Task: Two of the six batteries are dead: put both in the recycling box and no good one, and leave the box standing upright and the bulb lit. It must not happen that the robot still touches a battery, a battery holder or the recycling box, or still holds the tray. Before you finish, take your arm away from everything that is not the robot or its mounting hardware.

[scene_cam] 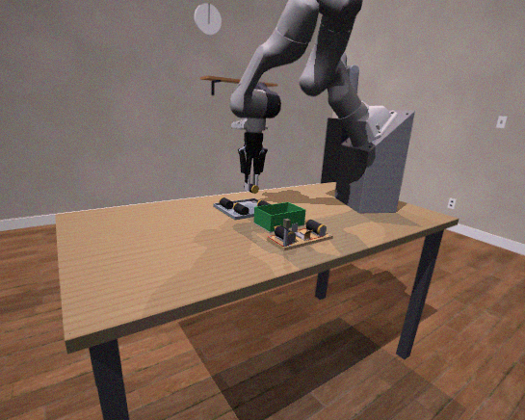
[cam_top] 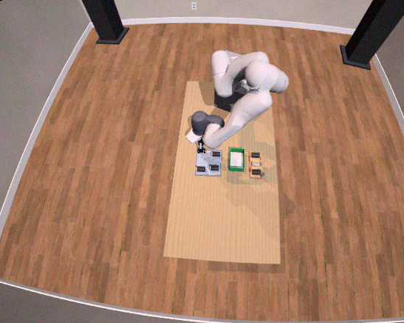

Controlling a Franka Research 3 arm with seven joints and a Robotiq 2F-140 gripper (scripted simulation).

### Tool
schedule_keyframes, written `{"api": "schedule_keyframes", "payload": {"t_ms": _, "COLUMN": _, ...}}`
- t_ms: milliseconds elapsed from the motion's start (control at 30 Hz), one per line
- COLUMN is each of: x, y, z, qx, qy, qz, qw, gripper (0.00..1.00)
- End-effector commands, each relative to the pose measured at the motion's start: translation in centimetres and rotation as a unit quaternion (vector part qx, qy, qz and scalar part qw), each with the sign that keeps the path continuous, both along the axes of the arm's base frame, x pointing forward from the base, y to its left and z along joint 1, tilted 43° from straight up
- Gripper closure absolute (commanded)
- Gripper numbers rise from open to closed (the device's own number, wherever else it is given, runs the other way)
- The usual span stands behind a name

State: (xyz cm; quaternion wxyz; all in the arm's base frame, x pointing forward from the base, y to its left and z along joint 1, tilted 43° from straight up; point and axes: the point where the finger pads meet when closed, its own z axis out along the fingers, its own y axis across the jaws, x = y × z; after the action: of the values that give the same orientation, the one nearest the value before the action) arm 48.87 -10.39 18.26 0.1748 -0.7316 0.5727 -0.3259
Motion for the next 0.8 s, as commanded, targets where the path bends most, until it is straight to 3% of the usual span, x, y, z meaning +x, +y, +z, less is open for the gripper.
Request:
{"api": "schedule_keyframes", "payload": {"t_ms": 0, "x": -1.2, "y": 0.1, "z": 1.2, "qx": 0.006, "qy": 0.001, "qz": -0.010, "qw": 1.000, "gripper": 0.84}}
{"api": "schedule_keyframes", "payload": {"t_ms": 233, "x": -4.3, "y": 0.6, "z": 4.5, "qx": 0.006, "qy": 0.001, "qz": -0.010, "qw": 1.000, "gripper": 0.84}}
{"api": "schedule_keyframes", "payload": {"t_ms": 767, "x": -4.3, "y": 0.6, "z": 4.5, "qx": 0.020, "qy": -0.002, "qz": -0.026, "qw": 0.999, "gripper": 0.84}}
